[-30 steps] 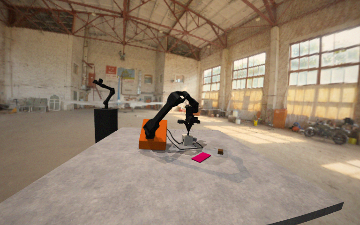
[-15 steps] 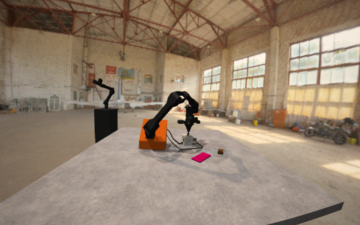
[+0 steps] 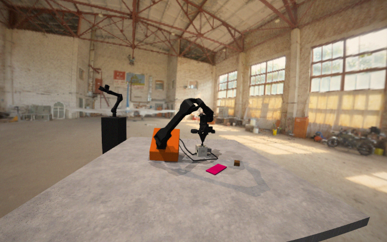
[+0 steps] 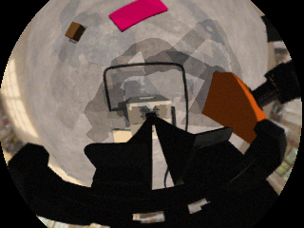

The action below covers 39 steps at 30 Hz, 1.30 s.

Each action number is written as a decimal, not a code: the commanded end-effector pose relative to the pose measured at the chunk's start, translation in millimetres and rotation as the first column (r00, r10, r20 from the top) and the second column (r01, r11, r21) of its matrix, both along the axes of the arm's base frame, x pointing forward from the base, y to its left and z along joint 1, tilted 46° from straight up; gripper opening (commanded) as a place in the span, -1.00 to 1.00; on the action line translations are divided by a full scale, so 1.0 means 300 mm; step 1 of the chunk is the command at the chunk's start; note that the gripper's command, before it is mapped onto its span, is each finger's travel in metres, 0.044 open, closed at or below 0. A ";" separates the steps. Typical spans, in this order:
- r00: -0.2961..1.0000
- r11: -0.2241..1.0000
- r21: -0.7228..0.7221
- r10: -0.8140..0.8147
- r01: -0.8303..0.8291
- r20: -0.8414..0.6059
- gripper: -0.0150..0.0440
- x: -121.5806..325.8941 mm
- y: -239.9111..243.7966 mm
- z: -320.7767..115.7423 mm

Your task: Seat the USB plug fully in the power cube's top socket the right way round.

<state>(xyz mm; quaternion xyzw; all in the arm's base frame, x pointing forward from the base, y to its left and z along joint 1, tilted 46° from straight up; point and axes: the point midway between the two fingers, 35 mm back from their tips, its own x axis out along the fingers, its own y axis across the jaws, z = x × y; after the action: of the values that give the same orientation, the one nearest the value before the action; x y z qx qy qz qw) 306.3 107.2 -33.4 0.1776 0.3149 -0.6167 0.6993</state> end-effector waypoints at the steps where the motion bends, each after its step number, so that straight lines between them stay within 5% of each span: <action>1: 1.000 1.000 -0.005 0.004 -0.004 0.000 -0.49 0.002 -0.005 -0.002; 39: 1.000 1.000 -0.005 0.004 -0.004 0.000 -0.49 0.003 -0.016 -0.013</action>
<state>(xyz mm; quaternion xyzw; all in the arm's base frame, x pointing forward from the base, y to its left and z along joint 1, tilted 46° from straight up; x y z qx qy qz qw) 306.6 103.9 -36.4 0.1773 0.3145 -0.6163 0.6999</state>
